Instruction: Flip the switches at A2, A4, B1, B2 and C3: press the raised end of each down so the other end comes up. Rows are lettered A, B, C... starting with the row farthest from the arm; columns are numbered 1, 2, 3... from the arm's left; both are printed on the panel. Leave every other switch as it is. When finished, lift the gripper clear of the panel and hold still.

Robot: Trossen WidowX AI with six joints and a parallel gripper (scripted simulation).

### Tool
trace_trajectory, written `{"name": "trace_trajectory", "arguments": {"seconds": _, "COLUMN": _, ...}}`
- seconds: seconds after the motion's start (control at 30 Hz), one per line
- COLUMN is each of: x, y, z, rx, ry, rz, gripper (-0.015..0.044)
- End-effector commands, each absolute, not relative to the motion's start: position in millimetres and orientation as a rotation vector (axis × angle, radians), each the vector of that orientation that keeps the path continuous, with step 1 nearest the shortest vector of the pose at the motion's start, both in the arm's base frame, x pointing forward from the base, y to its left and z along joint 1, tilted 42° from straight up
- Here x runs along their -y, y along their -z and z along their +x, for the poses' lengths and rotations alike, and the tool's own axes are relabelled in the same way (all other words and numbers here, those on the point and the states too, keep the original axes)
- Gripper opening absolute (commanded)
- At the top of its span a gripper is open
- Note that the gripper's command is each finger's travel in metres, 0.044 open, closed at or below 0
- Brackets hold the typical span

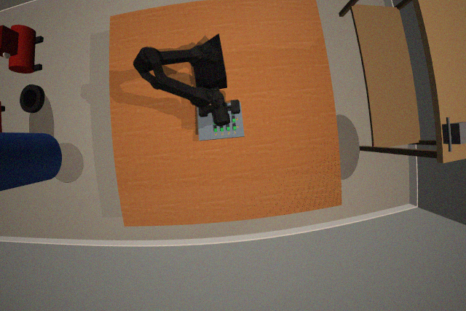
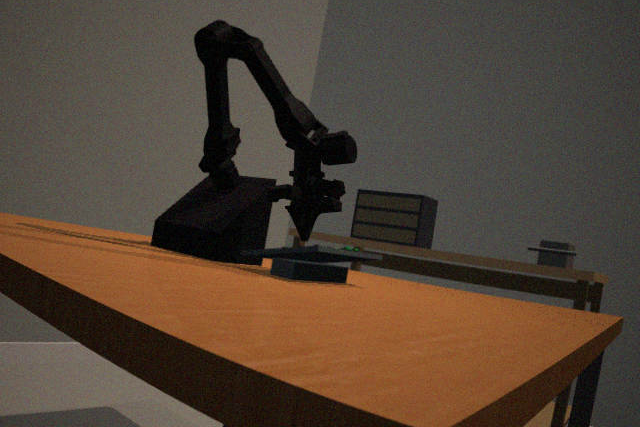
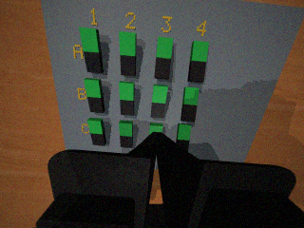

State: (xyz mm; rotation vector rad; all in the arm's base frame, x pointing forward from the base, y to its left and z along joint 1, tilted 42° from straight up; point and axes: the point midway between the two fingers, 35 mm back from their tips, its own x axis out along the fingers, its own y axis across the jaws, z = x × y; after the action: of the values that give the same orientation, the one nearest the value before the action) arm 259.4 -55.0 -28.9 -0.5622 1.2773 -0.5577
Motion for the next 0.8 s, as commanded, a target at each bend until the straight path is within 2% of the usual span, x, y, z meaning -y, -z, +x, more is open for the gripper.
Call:
{"name": "trace_trajectory", "arguments": {"seconds": 0.0, "x": 58.7, "y": 33.2, "z": 258.8, "rx": -1.285, "ry": 0.556, "rz": -0.562, "gripper": 0.0000}}
{"name": "trace_trajectory", "arguments": {"seconds": 0.77, "x": 63.7, "y": 38.5, "z": 260.3, "rx": -1.284, "ry": 0.556, "rz": -0.562, "gripper": 0.0000}}
